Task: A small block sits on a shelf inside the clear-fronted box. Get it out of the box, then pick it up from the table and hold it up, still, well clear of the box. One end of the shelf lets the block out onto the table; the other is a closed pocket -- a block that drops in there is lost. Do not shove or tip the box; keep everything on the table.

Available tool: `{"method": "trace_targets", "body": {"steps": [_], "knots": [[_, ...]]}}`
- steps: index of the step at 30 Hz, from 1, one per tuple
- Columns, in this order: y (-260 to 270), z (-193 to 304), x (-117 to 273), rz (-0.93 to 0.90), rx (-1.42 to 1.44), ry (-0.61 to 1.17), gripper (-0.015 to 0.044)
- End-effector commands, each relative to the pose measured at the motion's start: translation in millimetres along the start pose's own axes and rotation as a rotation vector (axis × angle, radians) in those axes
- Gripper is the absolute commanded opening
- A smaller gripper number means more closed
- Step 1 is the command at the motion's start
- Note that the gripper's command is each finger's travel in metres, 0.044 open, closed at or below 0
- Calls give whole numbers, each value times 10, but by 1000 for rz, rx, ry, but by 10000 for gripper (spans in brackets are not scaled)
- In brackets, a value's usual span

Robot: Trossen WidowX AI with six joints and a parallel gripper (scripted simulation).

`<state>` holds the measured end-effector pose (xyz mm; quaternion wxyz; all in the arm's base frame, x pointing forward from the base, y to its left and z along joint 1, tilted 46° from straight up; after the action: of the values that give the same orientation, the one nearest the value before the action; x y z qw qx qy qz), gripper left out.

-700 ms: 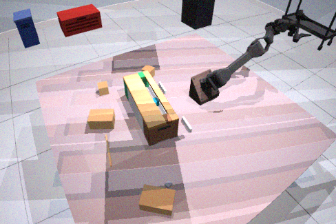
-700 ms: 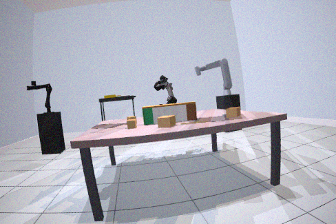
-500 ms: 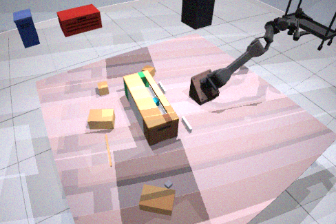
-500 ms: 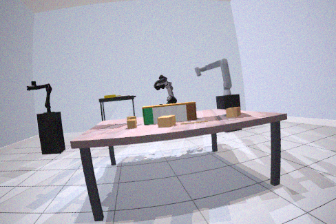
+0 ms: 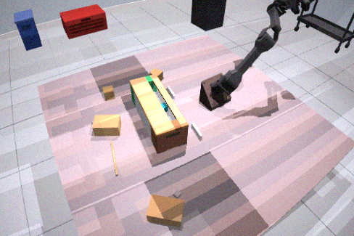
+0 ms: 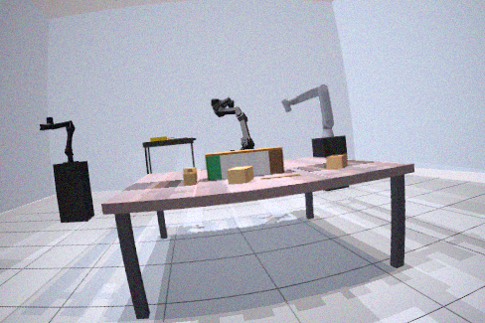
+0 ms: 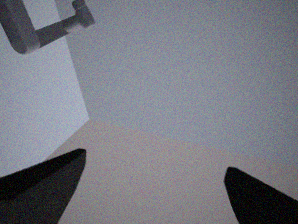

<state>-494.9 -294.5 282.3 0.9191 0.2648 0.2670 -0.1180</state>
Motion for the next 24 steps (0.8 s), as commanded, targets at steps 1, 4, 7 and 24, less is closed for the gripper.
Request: {"method": "trace_targets", "body": {"steps": [1,4,7,24], "knots": [[-348,374,328,189,198,42,400],[-546,628,579,310,319,97,400],[-715,870,848,422,435,168,400],[-1095,2087,2667,862,1085,848,400]]}}
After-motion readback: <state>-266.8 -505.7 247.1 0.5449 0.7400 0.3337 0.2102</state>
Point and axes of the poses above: the point midway between the two fingers, 35 mm back from their tips, its own x axis back along the fingers, its own y axis across the jaws, z = x × y, the point moved 10 cm from there along x, back along the fingers, and after that the axes turned 6 degrees about -x, right-handed, at the moved point
